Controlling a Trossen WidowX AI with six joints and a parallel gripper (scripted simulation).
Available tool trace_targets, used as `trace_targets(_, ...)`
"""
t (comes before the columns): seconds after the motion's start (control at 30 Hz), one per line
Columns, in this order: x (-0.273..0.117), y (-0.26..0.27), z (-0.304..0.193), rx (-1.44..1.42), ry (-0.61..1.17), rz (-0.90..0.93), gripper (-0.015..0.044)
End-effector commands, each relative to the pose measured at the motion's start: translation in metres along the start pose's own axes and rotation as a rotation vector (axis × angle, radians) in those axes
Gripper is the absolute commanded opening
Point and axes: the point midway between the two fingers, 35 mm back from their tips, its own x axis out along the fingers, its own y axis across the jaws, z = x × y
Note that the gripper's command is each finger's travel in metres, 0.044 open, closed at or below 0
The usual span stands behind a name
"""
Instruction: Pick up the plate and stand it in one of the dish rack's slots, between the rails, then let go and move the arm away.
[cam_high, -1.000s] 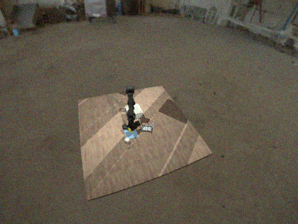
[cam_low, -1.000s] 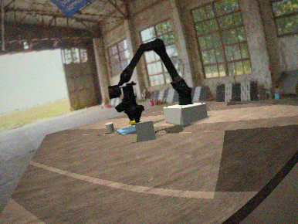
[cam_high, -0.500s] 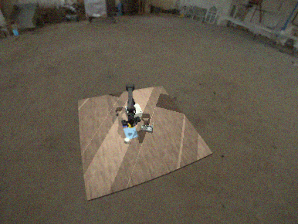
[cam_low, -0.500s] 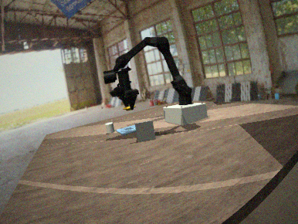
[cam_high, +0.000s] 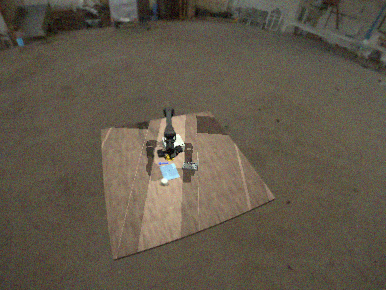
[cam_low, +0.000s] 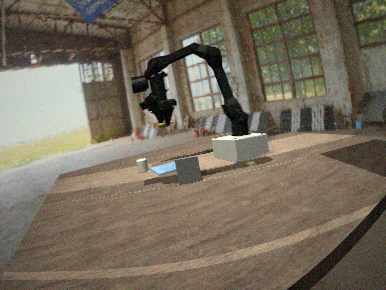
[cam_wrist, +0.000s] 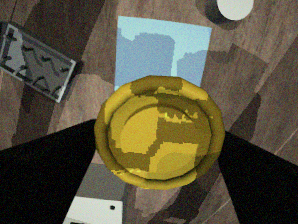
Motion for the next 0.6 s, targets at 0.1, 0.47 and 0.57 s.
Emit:
trace_targets(0.1,-0.008,0.020,-0.002,0.087,-0.004,0.004,0.0000)
trace_targets(0.47,-0.006,0.099,-0.021,0.445,0.000,0.009,0.0000)
trace_targets(0.57,-0.006,0.104,-0.023,0.467,0.000,0.009,0.0000)
